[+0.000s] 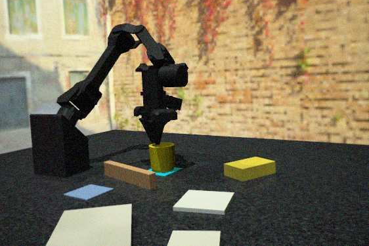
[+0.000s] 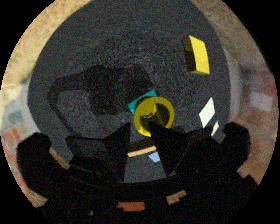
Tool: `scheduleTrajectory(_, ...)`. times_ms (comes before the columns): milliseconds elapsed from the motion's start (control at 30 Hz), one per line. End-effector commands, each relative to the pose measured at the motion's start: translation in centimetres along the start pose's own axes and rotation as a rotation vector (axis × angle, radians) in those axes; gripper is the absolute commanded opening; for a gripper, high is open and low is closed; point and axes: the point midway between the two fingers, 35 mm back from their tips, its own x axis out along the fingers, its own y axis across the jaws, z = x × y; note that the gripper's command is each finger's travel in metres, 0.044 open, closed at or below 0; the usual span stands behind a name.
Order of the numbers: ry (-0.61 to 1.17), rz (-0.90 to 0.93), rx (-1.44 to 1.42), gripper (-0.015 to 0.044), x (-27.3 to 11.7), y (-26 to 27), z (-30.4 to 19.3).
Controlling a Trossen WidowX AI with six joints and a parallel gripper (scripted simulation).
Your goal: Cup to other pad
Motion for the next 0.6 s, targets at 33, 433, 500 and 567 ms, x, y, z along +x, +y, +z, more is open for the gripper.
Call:
scheduleTrajectory(33,-0.005,-0.008,-0.011,0.0146,-0.8,-0.1,0.2)
scheduleTrajectory(433,-0.006,-0.005,-0.008,0.0146,-2.0,0.1,-0.4)
scheduleTrajectory(500,-0.003,0.003,0.002,0.0199,-1.6,0.1,-0.5)
scheduleTrajectory(567,-0.003,0.003,0.002,0.0252,-1.6,0.1,-0.5)
